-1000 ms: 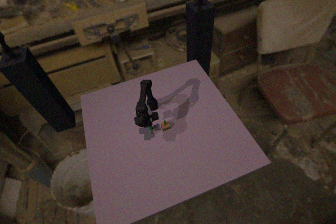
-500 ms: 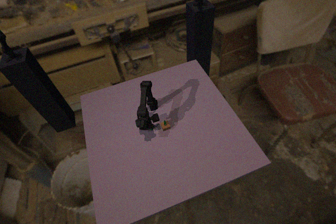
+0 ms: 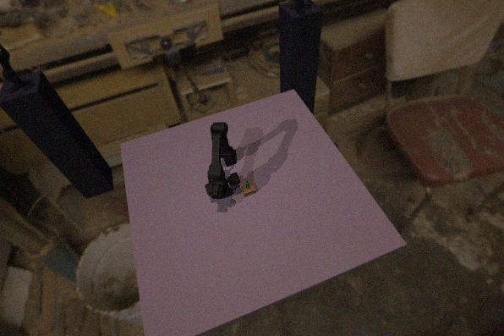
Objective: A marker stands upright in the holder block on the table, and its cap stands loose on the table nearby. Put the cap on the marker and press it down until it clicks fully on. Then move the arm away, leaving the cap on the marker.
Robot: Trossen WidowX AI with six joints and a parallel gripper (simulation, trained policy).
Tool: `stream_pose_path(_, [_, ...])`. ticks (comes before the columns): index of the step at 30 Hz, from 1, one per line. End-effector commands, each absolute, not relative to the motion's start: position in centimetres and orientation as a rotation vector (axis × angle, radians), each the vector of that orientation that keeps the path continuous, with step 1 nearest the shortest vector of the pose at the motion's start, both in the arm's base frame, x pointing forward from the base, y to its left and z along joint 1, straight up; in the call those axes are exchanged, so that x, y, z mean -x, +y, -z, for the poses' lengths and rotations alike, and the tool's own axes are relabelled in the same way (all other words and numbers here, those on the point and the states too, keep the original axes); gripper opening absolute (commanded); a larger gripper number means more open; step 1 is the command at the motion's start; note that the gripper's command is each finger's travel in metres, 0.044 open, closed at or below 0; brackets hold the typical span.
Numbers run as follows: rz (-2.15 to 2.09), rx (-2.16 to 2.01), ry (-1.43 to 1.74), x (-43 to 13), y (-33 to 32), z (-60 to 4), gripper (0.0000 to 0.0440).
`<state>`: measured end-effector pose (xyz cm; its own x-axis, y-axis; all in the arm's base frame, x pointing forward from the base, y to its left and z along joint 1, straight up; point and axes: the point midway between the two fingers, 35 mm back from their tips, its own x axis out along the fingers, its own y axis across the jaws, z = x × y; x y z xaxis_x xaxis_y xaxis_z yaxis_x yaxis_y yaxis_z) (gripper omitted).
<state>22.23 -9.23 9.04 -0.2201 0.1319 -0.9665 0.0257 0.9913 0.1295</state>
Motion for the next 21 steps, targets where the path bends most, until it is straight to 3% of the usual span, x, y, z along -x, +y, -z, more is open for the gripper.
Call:
stream_pose_path(1, [-0.13,-0.089,1.804,-22.0,-9.1,-7.8,0.0263])
stream_pose_path(14, [-0.206,0.003,1.798,-21.5,-8.7,-5.4,0.0226])
stream_pose_path(16, [-0.21,0.02,1.792,-21.5,-8.7,-5.2,0.0195])
stream_pose_path(21, [-0.215,0.063,1.767,-21.7,-8.8,-5.8,0.0064])
